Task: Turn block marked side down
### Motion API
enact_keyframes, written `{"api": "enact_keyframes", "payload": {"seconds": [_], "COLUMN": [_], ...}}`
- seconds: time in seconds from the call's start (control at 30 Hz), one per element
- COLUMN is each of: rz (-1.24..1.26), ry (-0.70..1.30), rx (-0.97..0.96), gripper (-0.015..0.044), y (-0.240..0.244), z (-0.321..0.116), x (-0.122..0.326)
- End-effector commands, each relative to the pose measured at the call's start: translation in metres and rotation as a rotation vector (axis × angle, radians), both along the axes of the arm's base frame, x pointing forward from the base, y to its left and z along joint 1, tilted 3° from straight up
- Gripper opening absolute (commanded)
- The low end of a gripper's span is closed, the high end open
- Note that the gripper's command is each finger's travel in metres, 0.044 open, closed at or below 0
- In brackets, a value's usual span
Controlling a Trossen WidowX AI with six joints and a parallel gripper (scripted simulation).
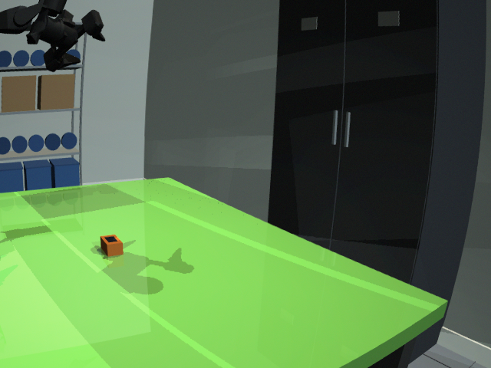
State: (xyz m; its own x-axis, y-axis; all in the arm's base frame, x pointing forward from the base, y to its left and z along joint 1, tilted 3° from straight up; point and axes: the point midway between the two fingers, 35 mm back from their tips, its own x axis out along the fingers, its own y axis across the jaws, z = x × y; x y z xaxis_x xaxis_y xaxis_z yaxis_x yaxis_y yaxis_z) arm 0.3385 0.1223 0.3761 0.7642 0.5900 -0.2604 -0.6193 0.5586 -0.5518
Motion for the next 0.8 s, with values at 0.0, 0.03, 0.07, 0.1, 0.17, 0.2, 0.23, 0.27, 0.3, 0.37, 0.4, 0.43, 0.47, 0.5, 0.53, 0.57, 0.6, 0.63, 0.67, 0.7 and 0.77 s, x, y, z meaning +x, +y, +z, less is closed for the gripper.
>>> {"api": "enact_keyframes", "payload": {"seconds": [0.0, 0.03, 0.07, 0.1, 0.17, 0.2, 0.23, 0.27, 0.3, 0.37, 0.4, 0.43, 0.47, 0.5, 0.53, 0.57, 0.6, 0.63, 0.67, 0.7, 0.77], "rz": [-0.143, -0.178, -0.215, -0.253, -0.332, -0.373, -0.414, -0.456, -0.498, -0.583, -0.626, -0.669, -0.708, -0.747, -0.785, -0.821, -0.856, -0.890, -0.923, -0.954, -1.003], "ry": [0.234, 0.293, 0.351, 0.411, 0.530, 0.589, 0.647, 0.704, 0.761, 0.872, 0.927, 0.972, 1.015, 1.057, 1.098, 1.139, 1.180, 1.220, 1.260, 1.299, 1.369], "rx": [0.020, 0.025, 0.029, 0.032, 0.038, 0.040, 0.041, 0.042, 0.042, 0.040, 0.037, 0.033, 0.029, 0.023, 0.016, 0.008, -0.002, -0.013, -0.026, -0.039, -0.067], "gripper": [0.0440, 0.0440, 0.0440, 0.0440, 0.0440, 0.0440, 0.0440, 0.0440, 0.0440, 0.0440, 0.0440, 0.0440, 0.0440, 0.0440, 0.0440, 0.0440, 0.0440, 0.0440, 0.0440, 0.0440, 0.0440], "y": [-0.020, -0.026, -0.031, -0.037, -0.050, -0.056, -0.063, -0.070, -0.076, -0.090, -0.097, -0.104, -0.110, -0.117, -0.123, -0.129, -0.135, -0.141, -0.146, -0.152, -0.158], "z": [-0.053, -0.067, -0.082, -0.097, -0.128, -0.144, -0.159, -0.175, -0.191, -0.221, -0.236, -0.249, -0.260, -0.272, -0.283, -0.294, -0.305, -0.316, -0.327, -0.337, -0.355], "x": [0.038, 0.045, 0.052, 0.058, 0.069, 0.073, 0.076, 0.078, 0.080, 0.081, 0.080, 0.078, 0.075, 0.072, 0.069, 0.066, 0.062, 0.058, 0.054, 0.050, 0.041]}}
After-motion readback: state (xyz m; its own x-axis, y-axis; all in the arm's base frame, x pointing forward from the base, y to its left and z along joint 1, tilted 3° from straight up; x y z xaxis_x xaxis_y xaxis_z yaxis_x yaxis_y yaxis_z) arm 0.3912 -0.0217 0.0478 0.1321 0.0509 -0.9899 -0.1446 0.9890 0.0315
